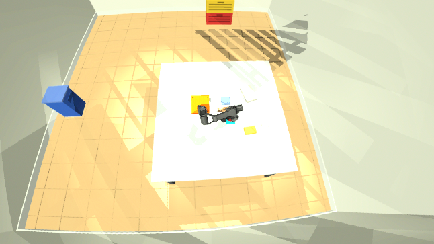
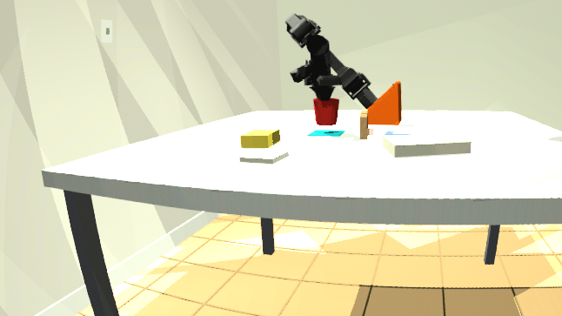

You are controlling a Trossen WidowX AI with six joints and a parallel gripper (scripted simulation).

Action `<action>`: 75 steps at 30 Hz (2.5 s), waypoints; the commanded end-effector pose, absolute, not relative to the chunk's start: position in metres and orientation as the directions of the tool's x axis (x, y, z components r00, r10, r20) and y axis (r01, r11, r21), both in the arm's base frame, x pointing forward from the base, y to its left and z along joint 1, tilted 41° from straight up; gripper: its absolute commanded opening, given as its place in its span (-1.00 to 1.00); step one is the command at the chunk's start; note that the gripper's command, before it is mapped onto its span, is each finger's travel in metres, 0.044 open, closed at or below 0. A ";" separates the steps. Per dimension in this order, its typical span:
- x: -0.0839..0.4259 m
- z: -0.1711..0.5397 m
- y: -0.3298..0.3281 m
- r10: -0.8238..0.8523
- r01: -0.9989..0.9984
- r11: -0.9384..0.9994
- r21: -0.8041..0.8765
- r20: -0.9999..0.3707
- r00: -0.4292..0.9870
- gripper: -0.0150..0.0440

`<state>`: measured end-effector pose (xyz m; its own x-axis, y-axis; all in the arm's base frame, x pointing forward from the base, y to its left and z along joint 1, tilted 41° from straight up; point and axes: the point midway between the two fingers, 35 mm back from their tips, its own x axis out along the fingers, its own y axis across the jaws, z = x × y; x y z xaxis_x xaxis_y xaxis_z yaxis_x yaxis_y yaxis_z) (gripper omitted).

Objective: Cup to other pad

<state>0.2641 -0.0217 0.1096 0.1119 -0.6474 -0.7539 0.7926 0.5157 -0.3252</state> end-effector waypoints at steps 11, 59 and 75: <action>0.264 0.097 -0.034 -0.652 0.791 0.514 -0.331 -0.751 0.109 -0.49; 0.263 0.115 -0.017 -0.648 0.792 0.515 -0.328 -0.753 0.110 -0.06; 0.261 0.129 -0.004 -0.650 0.791 0.515 -0.331 -0.752 0.109 -0.06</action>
